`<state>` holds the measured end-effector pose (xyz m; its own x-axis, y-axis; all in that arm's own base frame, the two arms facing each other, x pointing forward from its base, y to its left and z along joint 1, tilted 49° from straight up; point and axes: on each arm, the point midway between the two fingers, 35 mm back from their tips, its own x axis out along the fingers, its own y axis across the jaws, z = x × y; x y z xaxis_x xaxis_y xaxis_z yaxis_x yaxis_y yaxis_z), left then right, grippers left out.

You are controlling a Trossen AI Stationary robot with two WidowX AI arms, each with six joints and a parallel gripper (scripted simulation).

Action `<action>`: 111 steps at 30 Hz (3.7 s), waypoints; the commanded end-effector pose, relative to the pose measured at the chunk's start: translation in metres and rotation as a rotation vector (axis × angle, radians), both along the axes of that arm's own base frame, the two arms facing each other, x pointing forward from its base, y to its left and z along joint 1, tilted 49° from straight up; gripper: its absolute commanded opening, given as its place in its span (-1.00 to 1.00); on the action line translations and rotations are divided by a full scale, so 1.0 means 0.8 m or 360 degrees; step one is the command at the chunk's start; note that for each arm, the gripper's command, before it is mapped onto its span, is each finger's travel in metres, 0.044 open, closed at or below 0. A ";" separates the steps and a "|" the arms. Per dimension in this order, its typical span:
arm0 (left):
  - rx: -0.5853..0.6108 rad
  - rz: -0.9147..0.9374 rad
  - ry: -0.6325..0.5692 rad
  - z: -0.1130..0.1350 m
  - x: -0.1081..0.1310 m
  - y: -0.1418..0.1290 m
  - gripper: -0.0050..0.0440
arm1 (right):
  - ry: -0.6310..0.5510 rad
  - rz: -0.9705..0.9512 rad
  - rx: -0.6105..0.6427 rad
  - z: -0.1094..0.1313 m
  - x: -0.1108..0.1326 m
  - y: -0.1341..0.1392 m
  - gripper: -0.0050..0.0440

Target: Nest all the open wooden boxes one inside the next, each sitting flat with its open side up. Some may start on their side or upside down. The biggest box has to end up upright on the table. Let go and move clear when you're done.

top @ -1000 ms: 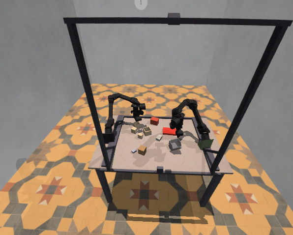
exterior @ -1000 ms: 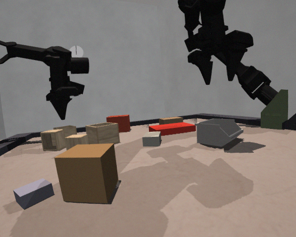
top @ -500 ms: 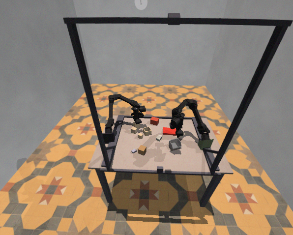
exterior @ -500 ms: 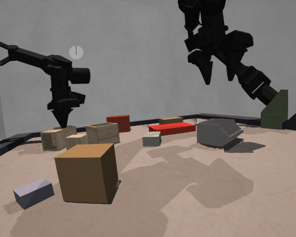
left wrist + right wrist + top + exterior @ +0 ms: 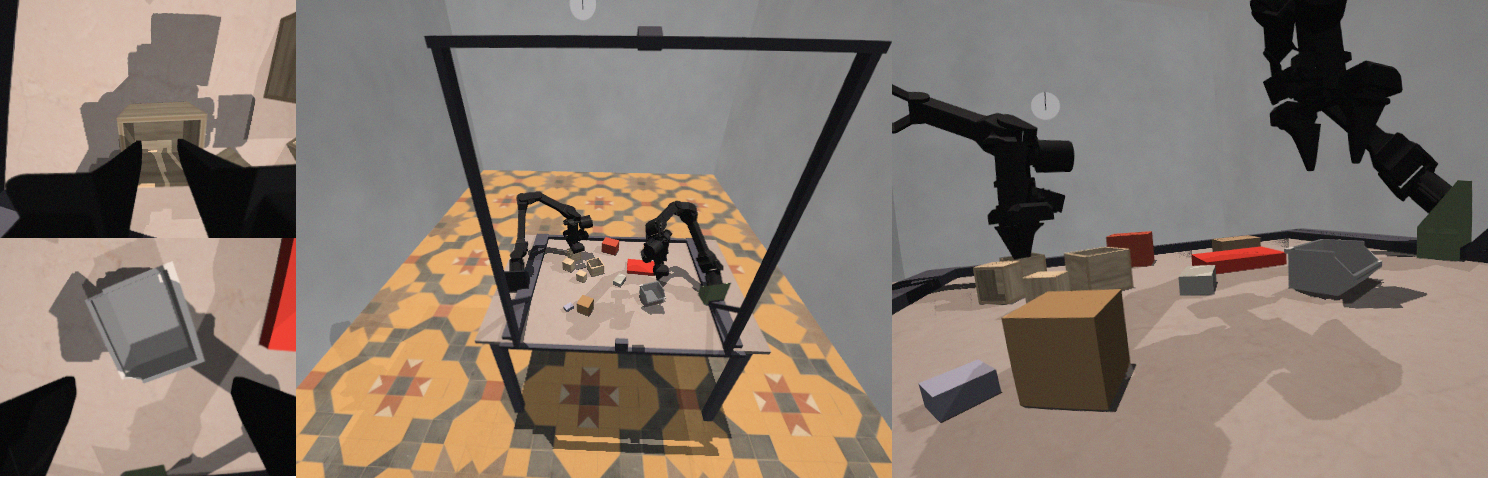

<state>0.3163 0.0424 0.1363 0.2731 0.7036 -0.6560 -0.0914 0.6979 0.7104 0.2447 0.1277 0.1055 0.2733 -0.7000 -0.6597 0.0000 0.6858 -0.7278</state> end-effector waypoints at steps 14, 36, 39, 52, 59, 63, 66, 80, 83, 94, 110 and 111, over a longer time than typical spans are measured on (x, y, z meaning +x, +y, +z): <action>-0.0005 -0.0006 -0.0017 0.004 0.001 -0.001 0.31 | -0.0015 -0.0001 0.0014 0.003 0.001 0.003 0.84; -0.0008 -0.0006 -0.0017 0.052 -0.018 -0.056 0.31 | -0.0015 -0.0001 0.0014 0.003 0.001 0.003 0.84; -0.0009 -0.0011 -0.0011 0.049 -0.015 -0.056 0.31 | -0.0015 -0.0001 0.0014 0.003 0.001 0.003 0.84; -0.0033 -0.0016 -0.0014 0.030 0.020 -0.111 0.31 | -0.0015 -0.0001 0.0014 0.003 0.001 0.003 0.84; -0.0036 -0.0017 -0.0016 0.019 0.032 -0.138 0.31 | -0.0015 -0.0001 0.0014 0.003 0.001 0.003 0.84; -0.0036 -0.0016 -0.0015 0.010 0.041 -0.158 0.31 | -0.0015 -0.0001 0.0014 0.003 0.001 0.003 0.84; -0.0034 -0.0014 -0.0014 0.004 0.047 -0.172 0.31 | -0.0015 -0.0001 0.0014 0.003 0.001 0.003 0.84; -0.0023 -0.0006 -0.0013 -0.026 0.062 -0.226 0.31 | -0.0015 -0.0001 0.0014 0.003 0.001 0.003 0.84; -0.0018 -0.0007 -0.0015 -0.028 0.063 -0.229 0.31 | -0.0015 -0.0001 0.0014 0.003 0.001 0.003 0.84; -0.0018 -0.0006 -0.0017 -0.025 0.063 -0.227 0.31 | 0.0056 -0.0042 0.0161 0.002 0.008 -0.014 0.84; -0.0018 -0.0006 -0.0017 -0.025 0.063 -0.227 0.31 | 0.0233 -0.0045 0.0621 0.004 0.028 -0.043 0.84; -0.0018 -0.0006 -0.0017 -0.025 0.063 -0.227 0.31 | 0.0243 -0.0033 0.0674 0.006 0.030 -0.045 0.84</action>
<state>0.3648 -0.1342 0.1103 0.2663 0.7056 -0.6567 -0.0854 0.6958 0.7131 0.2625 0.0996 0.1029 0.1446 -0.4771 -0.8669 -0.0511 0.8713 -0.4881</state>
